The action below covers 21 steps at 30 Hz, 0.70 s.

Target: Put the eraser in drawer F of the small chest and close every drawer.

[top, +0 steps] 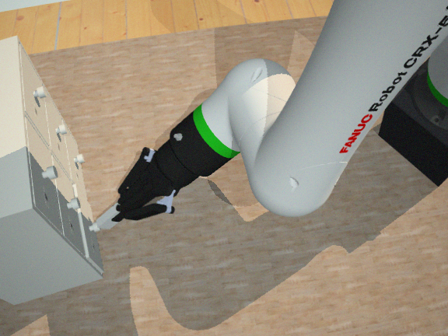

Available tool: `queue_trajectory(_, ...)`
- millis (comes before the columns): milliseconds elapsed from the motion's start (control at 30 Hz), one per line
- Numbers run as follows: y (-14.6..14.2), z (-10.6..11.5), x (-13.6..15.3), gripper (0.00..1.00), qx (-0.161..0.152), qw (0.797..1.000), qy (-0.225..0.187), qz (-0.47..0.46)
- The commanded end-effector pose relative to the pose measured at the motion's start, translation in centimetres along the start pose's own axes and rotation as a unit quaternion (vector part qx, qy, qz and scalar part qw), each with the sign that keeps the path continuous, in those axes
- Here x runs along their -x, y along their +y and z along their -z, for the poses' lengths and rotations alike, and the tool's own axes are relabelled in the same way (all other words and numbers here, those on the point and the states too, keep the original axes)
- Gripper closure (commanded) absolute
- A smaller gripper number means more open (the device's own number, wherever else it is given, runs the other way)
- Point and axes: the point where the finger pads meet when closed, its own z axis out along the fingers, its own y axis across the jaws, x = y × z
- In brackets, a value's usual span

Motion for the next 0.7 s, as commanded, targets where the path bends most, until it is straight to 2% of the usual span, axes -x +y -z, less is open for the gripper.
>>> queue_trajectory(0,0.01,-0.08,-0.09,1.0,0.0,1.0,0.0,0.0)
queue_trajectory(667,0.01,-0.27,-0.24,1.0,0.0,1.0,0.0,0.0)
